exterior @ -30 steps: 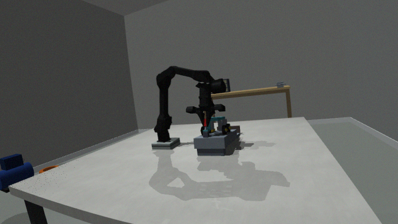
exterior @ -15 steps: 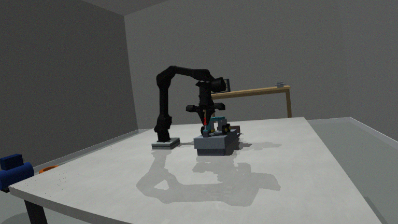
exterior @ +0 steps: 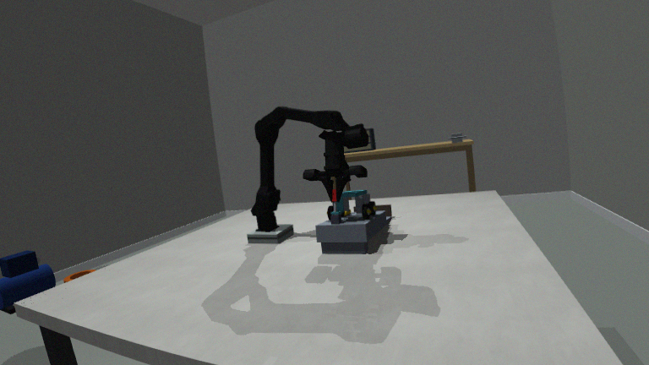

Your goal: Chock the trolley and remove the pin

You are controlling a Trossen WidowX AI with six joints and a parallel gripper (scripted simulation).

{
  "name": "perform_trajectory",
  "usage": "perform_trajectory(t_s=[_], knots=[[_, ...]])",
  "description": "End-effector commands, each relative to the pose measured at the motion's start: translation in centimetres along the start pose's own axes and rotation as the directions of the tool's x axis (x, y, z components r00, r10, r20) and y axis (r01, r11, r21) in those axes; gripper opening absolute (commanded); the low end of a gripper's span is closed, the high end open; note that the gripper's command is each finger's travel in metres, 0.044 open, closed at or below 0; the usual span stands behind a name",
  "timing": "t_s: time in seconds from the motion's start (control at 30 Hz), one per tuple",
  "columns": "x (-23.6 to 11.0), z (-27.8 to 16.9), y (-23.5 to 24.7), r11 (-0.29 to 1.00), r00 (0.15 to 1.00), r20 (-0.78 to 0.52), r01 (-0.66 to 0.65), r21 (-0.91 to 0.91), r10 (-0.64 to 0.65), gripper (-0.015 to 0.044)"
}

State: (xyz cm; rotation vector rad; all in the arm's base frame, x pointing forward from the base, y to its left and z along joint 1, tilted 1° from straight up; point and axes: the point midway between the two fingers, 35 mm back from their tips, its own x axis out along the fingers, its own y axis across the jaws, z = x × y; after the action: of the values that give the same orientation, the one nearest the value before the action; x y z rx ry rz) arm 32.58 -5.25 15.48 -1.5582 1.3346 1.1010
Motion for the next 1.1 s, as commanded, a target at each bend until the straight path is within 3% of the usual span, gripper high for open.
perform_trajectory(t_s=[0.0, 1.07], knots=[[-0.5, -0.2, 0.0, 1.0, 1.0, -0.003, 0.007, 0.009, -0.007, 0.0], [-1.8, -0.3, 0.0, 1.0, 1.0, -0.003, 0.007, 0.009, -0.007, 0.0]])
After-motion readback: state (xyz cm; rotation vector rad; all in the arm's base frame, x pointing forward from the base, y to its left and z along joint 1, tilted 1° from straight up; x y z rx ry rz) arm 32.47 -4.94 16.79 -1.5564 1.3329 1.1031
